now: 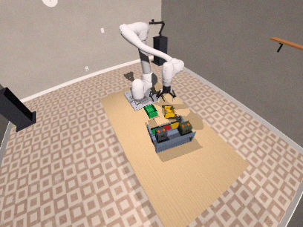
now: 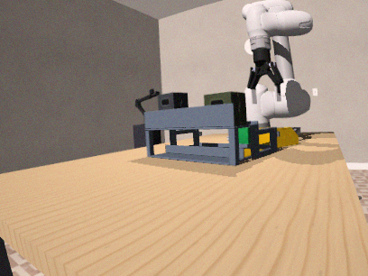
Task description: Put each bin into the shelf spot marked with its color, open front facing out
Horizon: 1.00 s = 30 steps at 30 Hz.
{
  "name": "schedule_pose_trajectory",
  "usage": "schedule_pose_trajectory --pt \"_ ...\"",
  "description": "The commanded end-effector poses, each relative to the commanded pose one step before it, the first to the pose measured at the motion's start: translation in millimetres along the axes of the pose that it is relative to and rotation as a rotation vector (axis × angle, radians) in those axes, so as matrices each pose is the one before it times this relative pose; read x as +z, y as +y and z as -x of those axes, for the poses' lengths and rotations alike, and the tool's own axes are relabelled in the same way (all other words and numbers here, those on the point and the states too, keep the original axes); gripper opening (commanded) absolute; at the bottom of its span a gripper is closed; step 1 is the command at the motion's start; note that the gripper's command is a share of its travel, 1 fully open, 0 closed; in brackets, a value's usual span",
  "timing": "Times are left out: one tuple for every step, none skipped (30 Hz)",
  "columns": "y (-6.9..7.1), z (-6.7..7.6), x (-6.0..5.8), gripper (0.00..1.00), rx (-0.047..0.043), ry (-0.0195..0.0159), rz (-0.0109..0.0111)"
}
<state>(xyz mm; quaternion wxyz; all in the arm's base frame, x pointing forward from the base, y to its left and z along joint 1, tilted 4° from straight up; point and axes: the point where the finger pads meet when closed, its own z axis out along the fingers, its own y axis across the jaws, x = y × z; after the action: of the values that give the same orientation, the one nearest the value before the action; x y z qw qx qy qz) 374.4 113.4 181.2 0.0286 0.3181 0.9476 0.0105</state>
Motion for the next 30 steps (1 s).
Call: schedule_pose_trajectory --pt "-0.03 0.35 1.19 1.00 -0.00291 -0.00863 0.00106" --pt "-0.03 0.01 0.00 1.00 -0.00053 -0.00030 -0.00026" --pt "-0.02 0.01 0.00 1.00 -0.00048 -0.00027 -0.00024" --pt "-0.02 0.01 0.00 1.00 -0.00043 -0.00024 -0.00021" --pt "-0.02 0.01 0.00 1.00 -0.00039 -0.00022 -0.00019" --pt "-0.02 0.01 0.00 1.00 -0.00035 -0.00020 -0.00017" --pt "-0.01 0.01 0.00 1.00 -0.00031 -0.00017 -0.00015" --pt "0.00 0.00 0.00 1.00 0.00000 0.00000 0.00000" --pt "0.00 0.00 0.00 1.00 0.00000 0.00000 0.00000" --pt "-0.01 0.00 0.00 0.10 -0.00023 -0.00013 -0.00011" --pt "-0.01 0.00 0.00 0.10 -0.00021 -0.00012 -0.00010" --pt "-0.01 0.00 0.00 0.10 -0.00020 -0.00011 -0.00009" --pt "-0.01 0.00 0.00 0.10 -0.00018 -0.00010 -0.00009" --pt "-0.01 0.00 0.00 0.10 -0.00016 -0.00009 -0.00008" --pt "-0.01 0.00 0.00 0.10 -0.00015 -0.00008 -0.00007" --pt "0.00 0.00 0.00 0.10 -0.00013 -0.00007 -0.00006" --pt "0.00 0.00 0.00 0.10 -0.00012 -0.00007 -0.00006" --pt "0.00 0.00 0.00 0.10 -0.00011 -0.00006 -0.00005" --pt "0.00 0.00 0.00 0.10 -0.00010 -0.00005 -0.00004" --pt "0.00 0.00 0.00 0.10 -0.00009 -0.00005 -0.00004" --pt "0.00 0.00 0.00 0.10 -0.00008 -0.00004 -0.00003" --pt "0.00 0.00 0.00 0.10 -0.00007 -0.00004 -0.00003" --pt "0.00 0.00 0.00 0.10 -0.00006 -0.00003 -0.00003" --pt "0.00 0.00 0.00 0.10 -0.00005 -0.00003 -0.00002" --pt "0.00 0.00 0.00 0.10 0.00000 0.00000 0.00000" --pt "0.00 0.00 0.00 0.10 0.00000 0.00000 0.00000" --pt "0.00 0.00 0.00 0.10 -0.00004 -0.00002 -0.00002" --pt "0.00 0.00 0.00 0.10 -0.00004 -0.00002 -0.00001" --pt "0.00 0.00 0.00 0.10 -0.00003 -0.00002 -0.00001" --pt "0.00 0.00 0.00 0.10 -0.00003 -0.00002 -0.00001"
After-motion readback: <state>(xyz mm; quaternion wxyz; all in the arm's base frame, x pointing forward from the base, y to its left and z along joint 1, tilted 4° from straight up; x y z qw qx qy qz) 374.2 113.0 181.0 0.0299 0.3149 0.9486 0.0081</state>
